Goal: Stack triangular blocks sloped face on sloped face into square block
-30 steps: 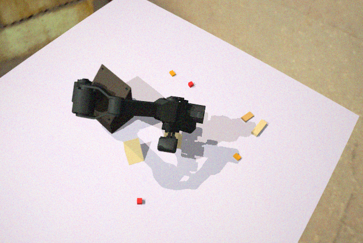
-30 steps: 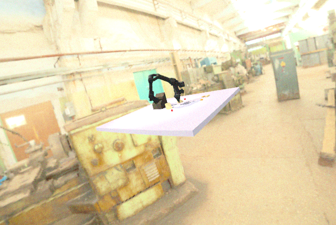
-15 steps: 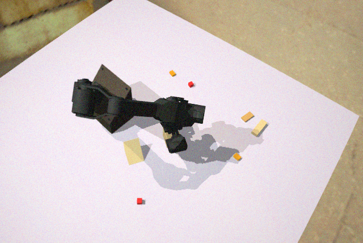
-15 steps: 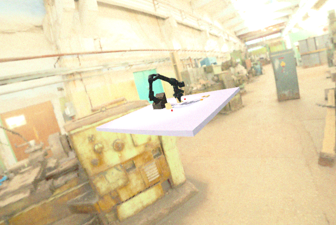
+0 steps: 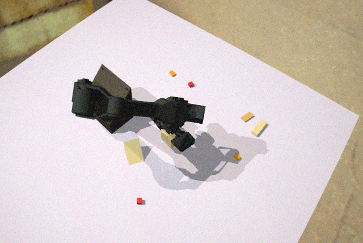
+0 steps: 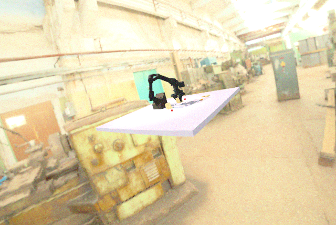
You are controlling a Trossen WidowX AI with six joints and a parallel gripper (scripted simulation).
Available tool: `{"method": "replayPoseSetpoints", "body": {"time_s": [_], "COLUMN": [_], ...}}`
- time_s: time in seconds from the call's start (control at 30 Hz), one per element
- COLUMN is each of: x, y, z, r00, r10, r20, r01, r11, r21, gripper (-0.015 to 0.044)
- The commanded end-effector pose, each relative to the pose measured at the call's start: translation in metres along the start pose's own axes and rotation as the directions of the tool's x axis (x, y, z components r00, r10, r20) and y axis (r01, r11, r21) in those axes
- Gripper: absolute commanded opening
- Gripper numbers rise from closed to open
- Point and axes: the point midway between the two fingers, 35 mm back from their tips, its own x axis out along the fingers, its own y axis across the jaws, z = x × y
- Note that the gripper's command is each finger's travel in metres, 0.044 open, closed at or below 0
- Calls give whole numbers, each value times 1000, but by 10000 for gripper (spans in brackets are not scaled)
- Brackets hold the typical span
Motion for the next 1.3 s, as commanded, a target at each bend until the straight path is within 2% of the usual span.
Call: {"method": "replayPoseSetpoints", "body": {"time_s": [0.0, 0.57, 0.83, 1.0, 1.27], "x": [0, 0, 0, 0, 0], "y": [0, 0, 0, 0, 0], "z": [0, 0, 0, 0, 0], "r00": [1000, 1000, 1000, 1000, 1000], "r10": [2, 3, 4, 5, 6], "r20": [3, 3, 3, 3, 3], "r01": [-1, -1, -1, -1, 0], "r11": [994, 866, 722, 674, 498], "r21": [-109, -500, -691, -738, -867], "gripper": [0, 0, 0, 0, 0]}}
